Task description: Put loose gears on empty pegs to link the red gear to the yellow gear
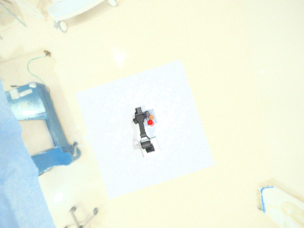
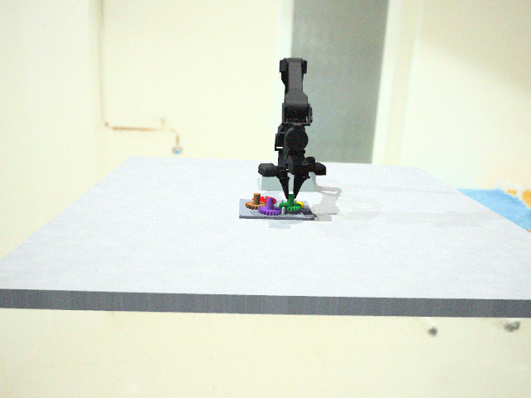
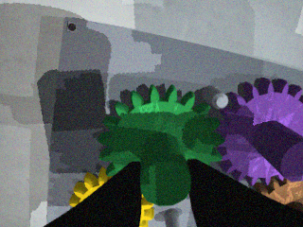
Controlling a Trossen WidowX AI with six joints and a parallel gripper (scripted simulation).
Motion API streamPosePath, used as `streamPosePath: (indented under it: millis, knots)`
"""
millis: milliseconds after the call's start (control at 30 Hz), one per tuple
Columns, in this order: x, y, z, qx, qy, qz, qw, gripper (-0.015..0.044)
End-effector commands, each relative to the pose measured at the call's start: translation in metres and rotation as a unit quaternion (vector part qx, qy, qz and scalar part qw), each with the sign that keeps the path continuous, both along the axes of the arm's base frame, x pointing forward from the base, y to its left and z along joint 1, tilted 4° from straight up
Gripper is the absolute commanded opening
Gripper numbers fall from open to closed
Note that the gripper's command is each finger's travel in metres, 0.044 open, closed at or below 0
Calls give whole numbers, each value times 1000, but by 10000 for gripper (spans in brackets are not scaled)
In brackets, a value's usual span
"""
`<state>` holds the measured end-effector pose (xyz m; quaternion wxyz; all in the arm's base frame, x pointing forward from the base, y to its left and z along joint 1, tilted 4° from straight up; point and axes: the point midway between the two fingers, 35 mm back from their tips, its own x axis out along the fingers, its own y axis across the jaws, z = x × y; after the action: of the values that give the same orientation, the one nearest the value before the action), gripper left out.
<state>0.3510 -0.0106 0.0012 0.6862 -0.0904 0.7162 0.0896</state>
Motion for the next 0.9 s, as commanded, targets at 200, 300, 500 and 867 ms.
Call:
streamPosePath:
  millis: [200,300,500,867]
  knots:
    - [0,-1,-2,-4,-2,-58,998,0]
    - [0,-1,-3,-3,-2,-45,999,0]
    - [0,0,-3,-1,-1,6,1000,0]
    - [-1,-1,-6,2,0,90,996,0]
